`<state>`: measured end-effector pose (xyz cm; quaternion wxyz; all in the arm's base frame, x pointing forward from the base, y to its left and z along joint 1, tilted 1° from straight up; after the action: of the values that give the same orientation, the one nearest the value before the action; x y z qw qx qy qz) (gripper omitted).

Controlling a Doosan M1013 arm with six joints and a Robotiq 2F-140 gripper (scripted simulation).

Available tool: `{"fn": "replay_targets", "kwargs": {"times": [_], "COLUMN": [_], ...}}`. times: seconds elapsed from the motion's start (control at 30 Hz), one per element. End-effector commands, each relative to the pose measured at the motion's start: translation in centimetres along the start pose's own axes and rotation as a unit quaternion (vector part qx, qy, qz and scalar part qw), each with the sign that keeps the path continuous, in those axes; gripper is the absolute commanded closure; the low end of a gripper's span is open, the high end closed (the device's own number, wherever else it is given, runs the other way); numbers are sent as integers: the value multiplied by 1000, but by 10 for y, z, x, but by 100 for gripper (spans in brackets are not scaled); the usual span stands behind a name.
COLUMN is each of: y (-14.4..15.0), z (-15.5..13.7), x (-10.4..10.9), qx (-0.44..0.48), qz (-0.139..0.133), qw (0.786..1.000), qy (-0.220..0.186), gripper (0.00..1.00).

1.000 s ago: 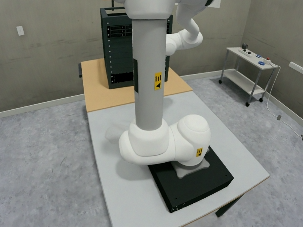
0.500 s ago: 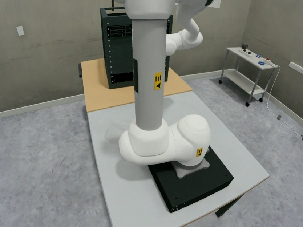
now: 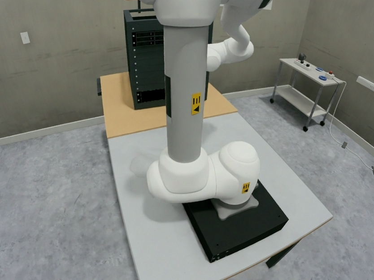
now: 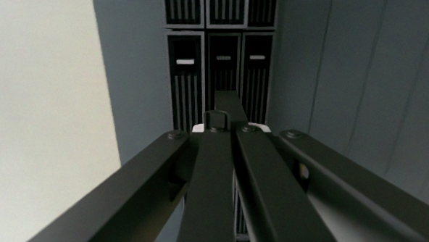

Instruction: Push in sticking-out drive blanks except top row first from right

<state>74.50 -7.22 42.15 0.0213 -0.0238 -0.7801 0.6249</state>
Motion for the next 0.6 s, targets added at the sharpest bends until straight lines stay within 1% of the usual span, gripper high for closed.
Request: {"fn": "replay_targets", "kwargs": {"times": [0.0,0.13,0.43,0.57], "y": [-1,-1,-1,-17], "z": [0,0,0,-4], "x": [23,41,48,49], "qx": [0,0,0,0], "qz": [1,1,1,1], "qw": [1000,1000,1000,1000], "qy": [0,0,0,0], "gripper": [90,90,90,90]}}
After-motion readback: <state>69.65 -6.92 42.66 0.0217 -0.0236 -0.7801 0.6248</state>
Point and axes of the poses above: the point where the finger pads meet when closed, its own x axis back along the fingers, its own y axis across the jaws, z = x × y, the point moved 4 cm from there along x, back along the fingers, and after that the axes turned 12 degrees about -x, right-handed, at the moved point
